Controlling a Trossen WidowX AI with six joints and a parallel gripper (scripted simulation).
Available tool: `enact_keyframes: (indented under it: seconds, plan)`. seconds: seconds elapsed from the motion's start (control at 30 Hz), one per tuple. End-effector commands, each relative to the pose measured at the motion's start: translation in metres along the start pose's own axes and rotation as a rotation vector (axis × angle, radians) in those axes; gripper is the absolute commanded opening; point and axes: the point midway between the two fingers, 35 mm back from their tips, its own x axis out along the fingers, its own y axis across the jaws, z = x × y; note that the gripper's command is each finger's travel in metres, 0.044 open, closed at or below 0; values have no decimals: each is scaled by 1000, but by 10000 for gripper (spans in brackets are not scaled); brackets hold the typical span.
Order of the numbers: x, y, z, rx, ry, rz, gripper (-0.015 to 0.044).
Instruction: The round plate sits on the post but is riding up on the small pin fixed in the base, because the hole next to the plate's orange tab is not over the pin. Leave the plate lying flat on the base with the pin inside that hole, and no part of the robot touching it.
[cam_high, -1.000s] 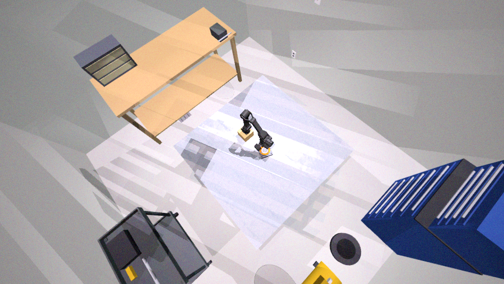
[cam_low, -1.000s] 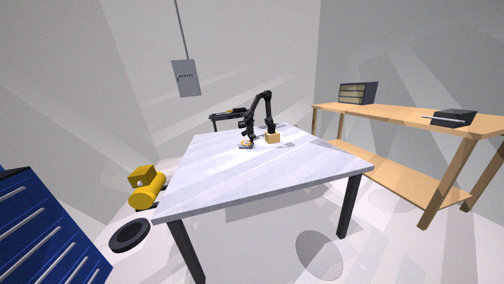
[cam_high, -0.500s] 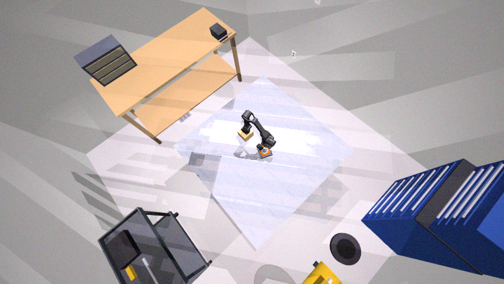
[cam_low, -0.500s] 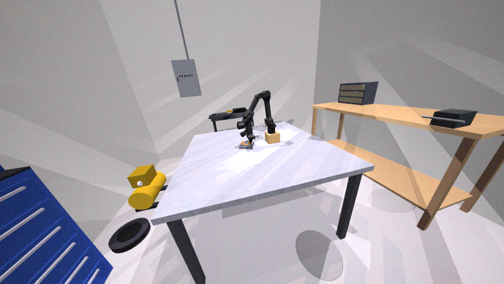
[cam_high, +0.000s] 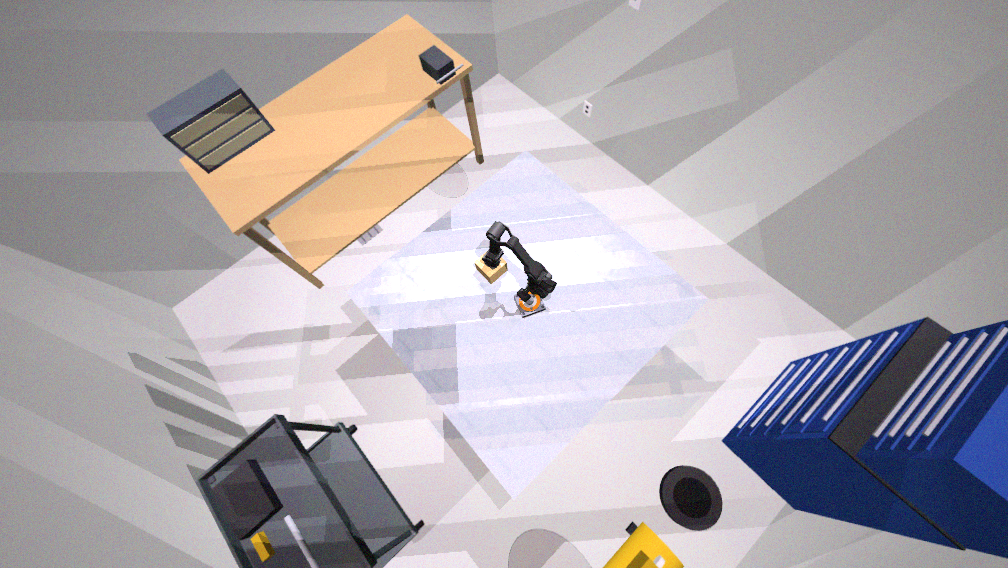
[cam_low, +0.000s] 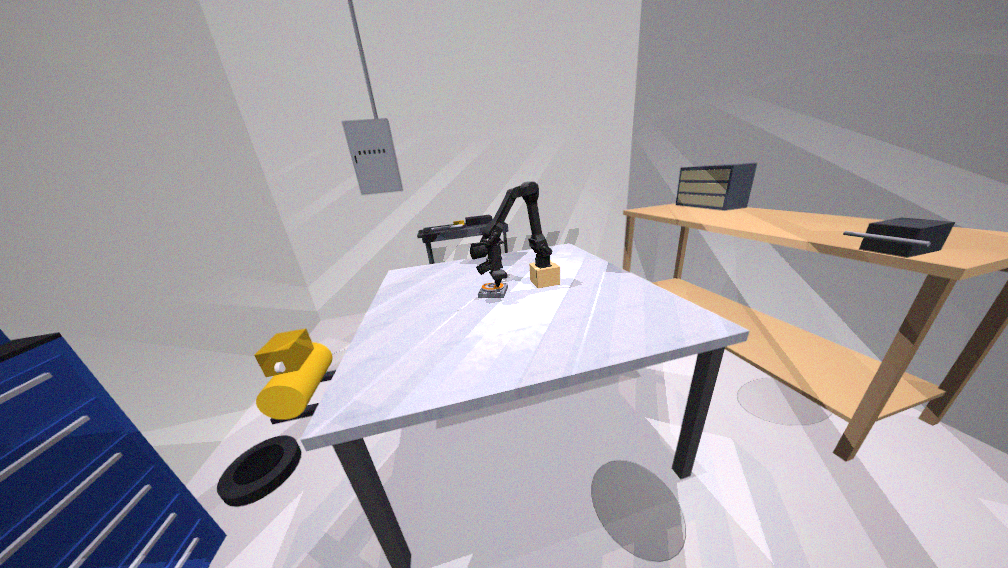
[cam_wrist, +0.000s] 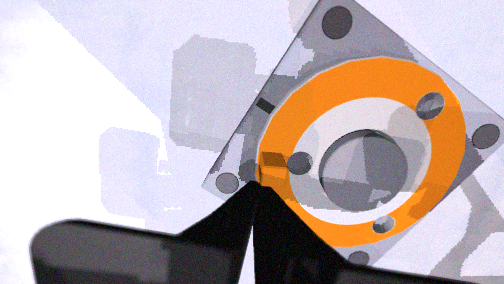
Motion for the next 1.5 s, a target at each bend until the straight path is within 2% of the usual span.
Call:
enact_keyframes:
  seconds: [0.0,0.8,1.13,1.47]
  plan:
    - [0,2,6,4,-1,2,0]
    - [0,1,22,4,-3,2,0]
    - [-43,2,21,4,-3,2,0]
    - [-40,2,23,8,-9,5,0]
